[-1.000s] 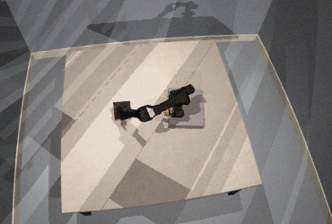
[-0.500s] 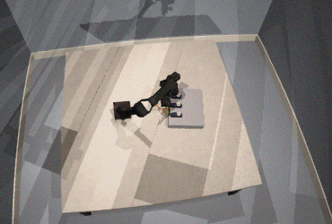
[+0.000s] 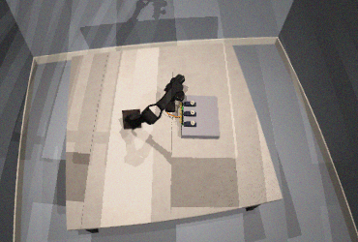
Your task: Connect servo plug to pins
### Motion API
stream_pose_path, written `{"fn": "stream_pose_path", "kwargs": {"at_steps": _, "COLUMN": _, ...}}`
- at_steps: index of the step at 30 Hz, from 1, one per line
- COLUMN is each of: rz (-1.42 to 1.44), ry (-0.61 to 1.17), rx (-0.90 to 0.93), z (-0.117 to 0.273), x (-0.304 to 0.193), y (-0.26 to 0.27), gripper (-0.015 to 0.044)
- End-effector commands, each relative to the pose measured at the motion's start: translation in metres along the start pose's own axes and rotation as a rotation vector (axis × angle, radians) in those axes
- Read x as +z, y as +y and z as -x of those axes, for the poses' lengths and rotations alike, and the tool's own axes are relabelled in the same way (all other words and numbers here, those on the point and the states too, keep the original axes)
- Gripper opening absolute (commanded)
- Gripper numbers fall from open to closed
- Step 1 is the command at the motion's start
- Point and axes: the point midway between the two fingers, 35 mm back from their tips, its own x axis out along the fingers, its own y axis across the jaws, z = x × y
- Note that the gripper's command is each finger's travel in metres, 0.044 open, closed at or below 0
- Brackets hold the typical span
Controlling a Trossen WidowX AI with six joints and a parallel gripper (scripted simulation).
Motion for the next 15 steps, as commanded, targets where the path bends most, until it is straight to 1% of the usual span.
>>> {"fn": "stream_pose_path", "kwargs": {"at_steps": 1, "rz": 0.000, "ry": 0.007, "rx": -0.007, "z": -0.018, "x": -0.001, "y": -0.002, "gripper": 0.0000}}
{"fn": "stream_pose_path", "kwargs": {"at_steps": 5, "rz": 0.000, "ry": 0.007, "rx": -0.008, "z": -0.032, "x": -0.002, "y": -0.002, "gripper": 0.0000}}
{"fn": "stream_pose_path", "kwargs": {"at_steps": 10, "rz": 0.000, "ry": 0.007, "rx": -0.008, "z": -0.031, "x": 0.002, "y": -0.002, "gripper": 0.0000}}
{"fn": "stream_pose_path", "kwargs": {"at_steps": 15, "rz": -0.001, "ry": 0.006, "rx": -0.008, "z": -0.029, "x": 0.020, "y": -0.004, "gripper": 0.0000}}
